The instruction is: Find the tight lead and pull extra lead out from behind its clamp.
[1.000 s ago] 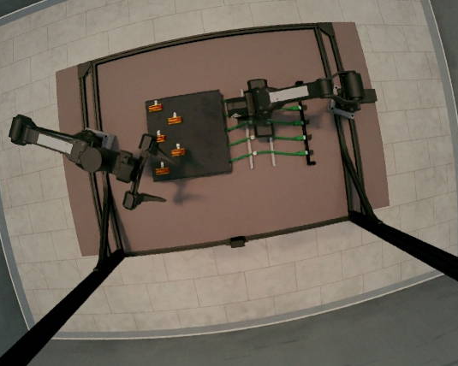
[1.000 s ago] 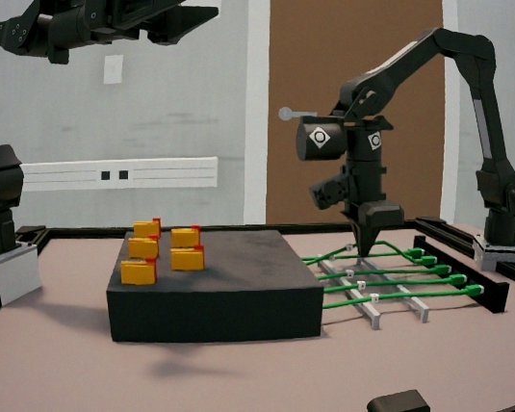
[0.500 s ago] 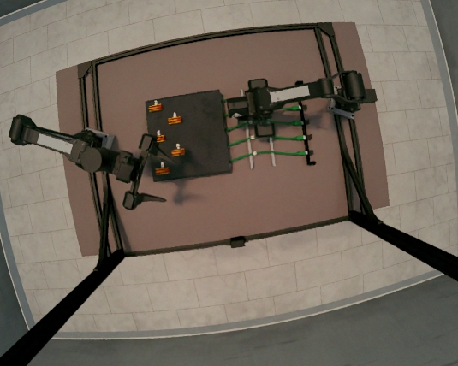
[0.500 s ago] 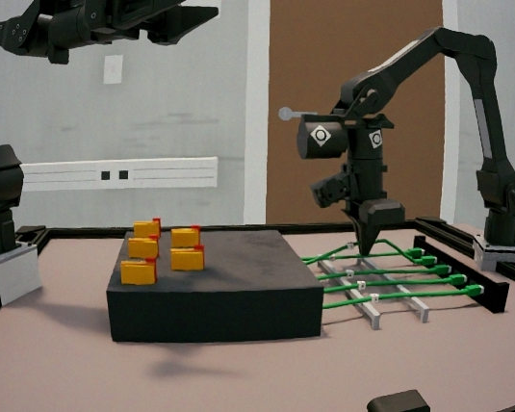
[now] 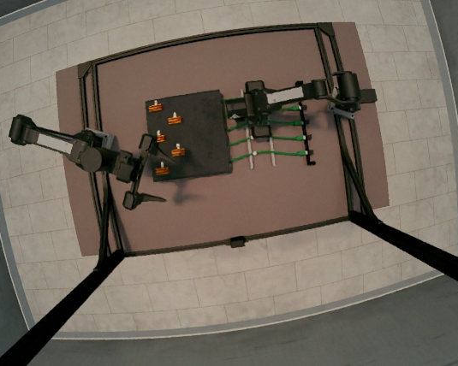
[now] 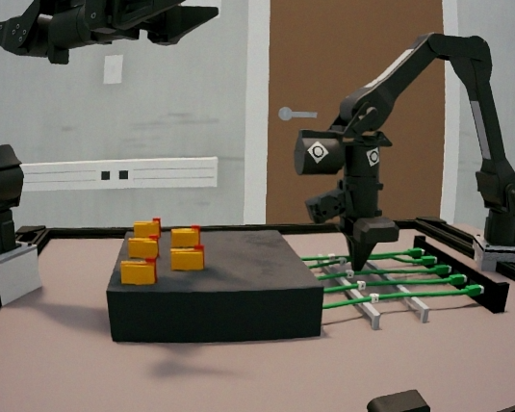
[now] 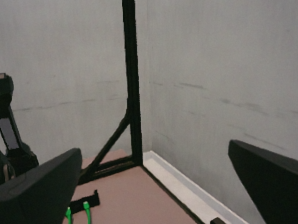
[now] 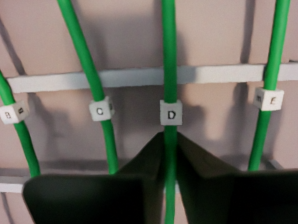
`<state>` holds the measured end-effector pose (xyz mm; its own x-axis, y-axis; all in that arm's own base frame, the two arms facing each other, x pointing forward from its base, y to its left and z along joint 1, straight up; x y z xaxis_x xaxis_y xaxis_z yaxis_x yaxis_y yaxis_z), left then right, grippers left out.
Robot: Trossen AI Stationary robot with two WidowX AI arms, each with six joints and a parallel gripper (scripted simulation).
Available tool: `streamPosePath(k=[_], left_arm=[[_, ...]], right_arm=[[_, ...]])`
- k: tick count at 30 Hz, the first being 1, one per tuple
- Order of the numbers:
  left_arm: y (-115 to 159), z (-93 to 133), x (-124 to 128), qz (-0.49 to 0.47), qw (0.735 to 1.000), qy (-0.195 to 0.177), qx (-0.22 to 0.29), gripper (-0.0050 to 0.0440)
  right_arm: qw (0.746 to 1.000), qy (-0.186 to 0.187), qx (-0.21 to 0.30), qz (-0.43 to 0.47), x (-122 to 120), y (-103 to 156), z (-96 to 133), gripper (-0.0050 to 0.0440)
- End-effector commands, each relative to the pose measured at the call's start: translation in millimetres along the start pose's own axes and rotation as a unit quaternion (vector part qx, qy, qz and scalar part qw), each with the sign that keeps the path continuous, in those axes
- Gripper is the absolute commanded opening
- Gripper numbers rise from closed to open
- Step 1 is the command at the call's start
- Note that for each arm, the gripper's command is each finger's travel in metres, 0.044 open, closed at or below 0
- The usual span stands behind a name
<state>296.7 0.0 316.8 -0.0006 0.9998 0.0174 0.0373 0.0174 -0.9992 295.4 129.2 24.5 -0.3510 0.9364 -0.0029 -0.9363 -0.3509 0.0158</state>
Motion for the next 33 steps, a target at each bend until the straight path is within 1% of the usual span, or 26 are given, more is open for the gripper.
streamPosePath(k=[1,2,18,19,33], left_arm=[[-6,1,0,0.000,1.000,0.000,-0.007,0.0440],[-6,1,0,0.000,1.000,0.000,-0.007,0.0440],[-6,1,0,0.000,1.000,0.000,-0.007,0.0440],[-6,1,0,0.000,1.000,0.000,-0.007,0.0440],[-6,1,0,0.000,1.000,0.000,-0.007,0.0440]], right_arm=[[1.000,0.001,0.013,0.000,0,6,-5,-0.0050],[1.000,-0.001,-0.010,0.000,0,7,-5,-0.0050],[1.000,-0.001,-0.010,0.000,0,7,-5,-0.0050],[1.000,-0.001,-0.024,0.000,0,-2,39,0.0209],[1.000,-0.001,-0.024,0.000,0,-2,39,0.0209]])
Point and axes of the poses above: on each arm, the point midway between the two fingers, 35 mm back from their tips, its own z axis back along the fingers, its own x axis across the jaws, y = z × x, the point moved 2 cm from there along z, back along the fingers, and after that the axes turned 1 degree about -z, right-handed, at the moved point
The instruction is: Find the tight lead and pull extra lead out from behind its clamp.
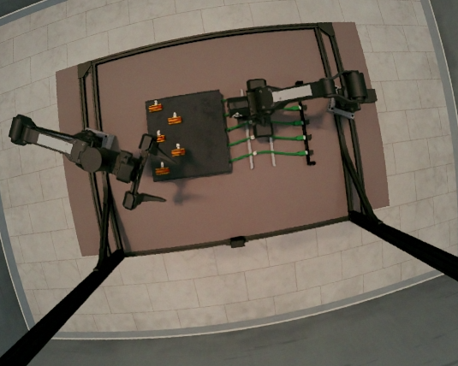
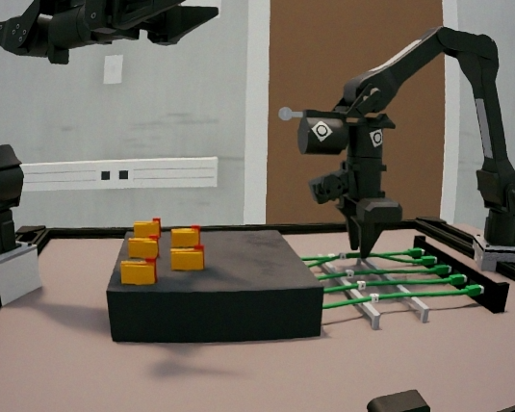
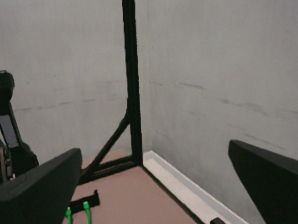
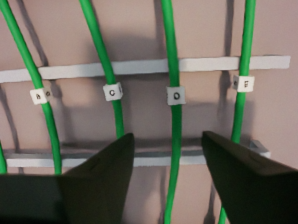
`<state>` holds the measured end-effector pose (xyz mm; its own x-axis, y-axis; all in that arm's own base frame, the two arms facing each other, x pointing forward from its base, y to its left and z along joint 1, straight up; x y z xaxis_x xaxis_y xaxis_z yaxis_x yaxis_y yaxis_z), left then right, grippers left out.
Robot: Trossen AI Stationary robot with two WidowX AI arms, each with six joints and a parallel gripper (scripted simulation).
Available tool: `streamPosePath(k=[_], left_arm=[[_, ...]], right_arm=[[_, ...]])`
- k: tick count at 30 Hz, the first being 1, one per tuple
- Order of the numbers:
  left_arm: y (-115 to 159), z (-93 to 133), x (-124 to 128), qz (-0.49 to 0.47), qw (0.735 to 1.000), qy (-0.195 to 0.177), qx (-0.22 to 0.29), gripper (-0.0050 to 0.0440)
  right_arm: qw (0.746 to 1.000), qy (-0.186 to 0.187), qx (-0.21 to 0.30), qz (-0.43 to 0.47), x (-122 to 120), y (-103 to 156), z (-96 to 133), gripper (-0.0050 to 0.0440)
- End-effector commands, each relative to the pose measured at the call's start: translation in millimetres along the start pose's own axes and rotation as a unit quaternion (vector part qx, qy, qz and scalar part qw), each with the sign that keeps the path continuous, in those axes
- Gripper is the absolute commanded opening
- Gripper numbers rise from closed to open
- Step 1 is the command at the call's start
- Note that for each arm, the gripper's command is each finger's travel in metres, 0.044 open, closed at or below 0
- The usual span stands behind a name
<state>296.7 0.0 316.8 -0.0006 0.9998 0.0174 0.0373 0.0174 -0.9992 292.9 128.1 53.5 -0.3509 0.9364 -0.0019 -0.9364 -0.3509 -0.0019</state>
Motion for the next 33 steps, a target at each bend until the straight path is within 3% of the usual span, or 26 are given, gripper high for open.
streamPosePath(k=[1,2,3,10,17,19,20,26,33], left_arm=[[-6,1,0,0.000,1.000,0.000,-0.007,0.0440],[-6,1,0,0.000,1.000,0.000,-0.007,0.0440],[1,5,6,0.007,1.000,-0.007,0.025,0.0209],[46,35,45,0.054,0.966,-0.052,0.246,0.0209],[94,61,85,0.099,0.882,-0.095,0.452,0.0209],[94,61,85,0.099,0.882,-0.095,0.452,0.0209],[92,62,83,0.099,0.896,-0.105,0.421,0.0209],[135,83,118,0.124,0.815,-0.125,0.552,0.0209],[188,107,160,0.149,0.696,-0.144,0.688,0.0209]], right_arm=[[1.000,-0.001,-0.016,0.000,0,-5,10,0.0209],[1.000,-0.001,-0.016,0.000,0,-5,10,0.0209],[1.000,-0.001,-0.011,0.000,0,-3,6,0.0209],[1.000,-0.001,-0.011,0.000,0,-3,6,0.0209],[1.000,-0.001,-0.011,0.000,0,-3,6,0.0209],[1.000,-0.001,-0.011,0.000,0,-3,6,0.0209],[1.000,-0.001,-0.011,0.000,0,-3,6,0.0209],[1.000,-0.001,-0.011,0.000,0,-3,6,0.0209],[1.000,-0.001,-0.011,0.000,0,-3,6,0.0209]])
Point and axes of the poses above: on each arm, the point midway between the two fingers, 35 mm back from their tips, its own z axis back along the fingers, its own x axis across the jaws, y = z × x, the point moved 2 cm from there along z, back along the fingers, and after that the axes turned 1 degree about -z, right-handed, at the moved point
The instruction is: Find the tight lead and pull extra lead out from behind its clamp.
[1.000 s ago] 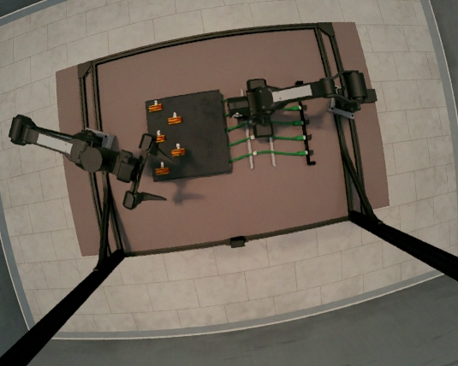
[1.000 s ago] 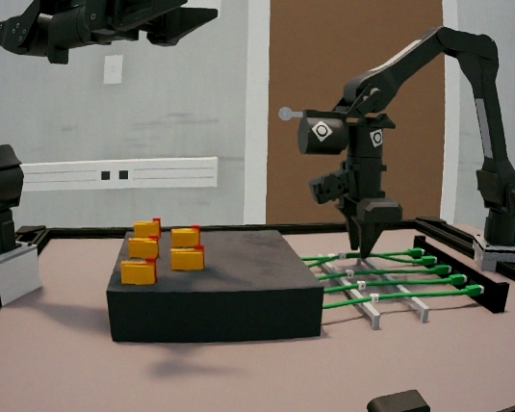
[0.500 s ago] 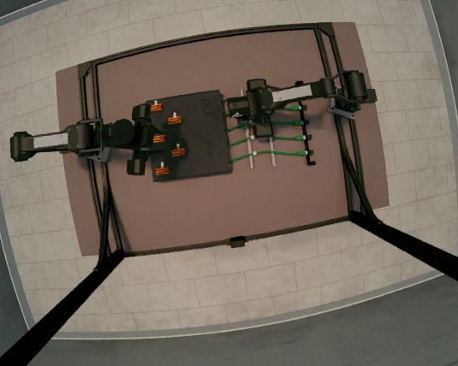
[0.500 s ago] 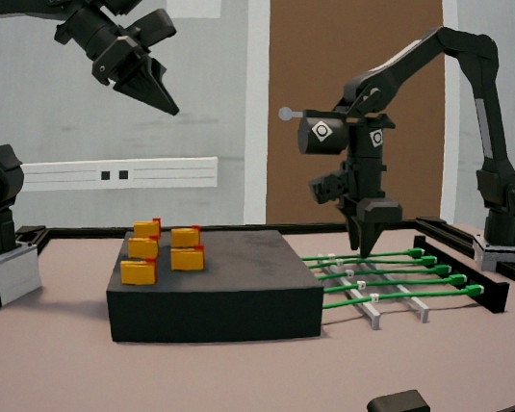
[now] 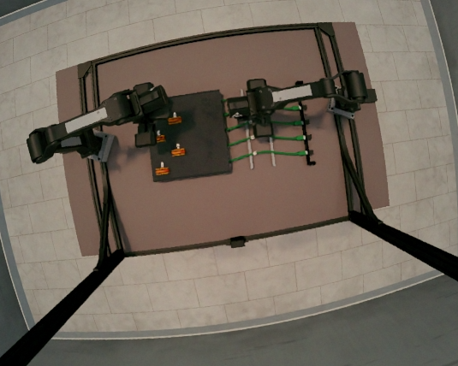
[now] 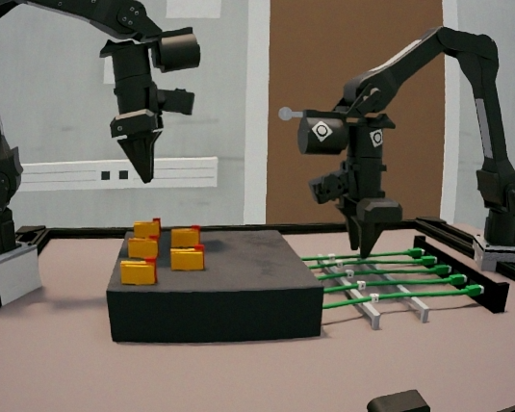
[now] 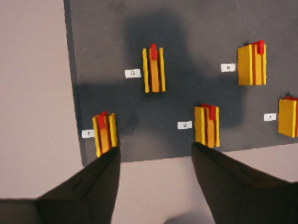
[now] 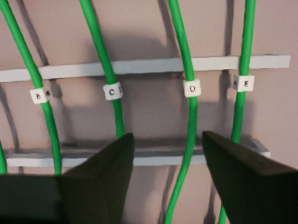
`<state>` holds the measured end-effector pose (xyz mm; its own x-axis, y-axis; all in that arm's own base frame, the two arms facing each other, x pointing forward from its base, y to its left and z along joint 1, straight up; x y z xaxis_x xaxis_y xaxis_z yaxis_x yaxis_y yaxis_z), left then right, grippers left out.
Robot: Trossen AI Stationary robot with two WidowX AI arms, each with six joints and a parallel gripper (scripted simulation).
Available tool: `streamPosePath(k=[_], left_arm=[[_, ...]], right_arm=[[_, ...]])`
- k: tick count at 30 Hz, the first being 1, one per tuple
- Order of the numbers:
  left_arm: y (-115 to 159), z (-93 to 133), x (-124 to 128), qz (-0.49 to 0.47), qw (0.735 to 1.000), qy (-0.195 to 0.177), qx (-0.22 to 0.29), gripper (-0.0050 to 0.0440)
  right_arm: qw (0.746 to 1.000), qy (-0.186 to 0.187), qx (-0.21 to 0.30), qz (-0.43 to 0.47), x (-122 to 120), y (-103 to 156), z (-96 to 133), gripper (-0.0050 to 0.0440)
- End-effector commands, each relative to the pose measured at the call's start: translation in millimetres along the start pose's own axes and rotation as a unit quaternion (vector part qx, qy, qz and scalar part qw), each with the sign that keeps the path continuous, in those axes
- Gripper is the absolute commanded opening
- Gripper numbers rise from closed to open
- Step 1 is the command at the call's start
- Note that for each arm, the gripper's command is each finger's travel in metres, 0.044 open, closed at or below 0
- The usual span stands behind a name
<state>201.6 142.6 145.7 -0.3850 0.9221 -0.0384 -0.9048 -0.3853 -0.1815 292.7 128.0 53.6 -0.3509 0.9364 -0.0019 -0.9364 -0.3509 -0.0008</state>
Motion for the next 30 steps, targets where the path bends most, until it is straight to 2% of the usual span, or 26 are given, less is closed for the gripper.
streamPosePath(k=[1,3,4,20,21,30], left_arm=[[2,-25,29,0.013,0.996,-0.021,0.091,0.0209],[2,-25,29,0.013,0.996,-0.021,0.091,0.0209],[7,-37,41,0.013,0.996,-0.021,0.091,0.0209],[7,-37,41,0.013,0.996,-0.021,0.091,0.0209],[16,-86,43,0.013,0.996,-0.021,0.091,0.0209],[16,-86,43,0.013,0.996,-0.021,0.091,0.0209]], right_arm=[[1.000,-0.001,-0.011,0.000,0,-3,6,0.0209],[1.000,-0.001,-0.011,0.000,0,-3,6,0.0209],[1.000,-0.001,-0.011,0.000,0,-3,6,0.0209],[1.000,-0.001,-0.011,0.000,0,-3,6,0.0209],[1.000,-0.001,-0.011,0.000,0,-3,6,0.0209],[1.000,-0.001,-0.011,0.000,0,-3,6,0.0209]])
Point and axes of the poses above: on each arm, the point midway between the two fingers, 35 mm back from their tips, its own z axis back along the fingers, its own x axis across the jaws, y = z × x, the point moved 2 cm from there along z, back along the fingers, and after that the axes turned 1 degree about -z, right-handed, at the moved point
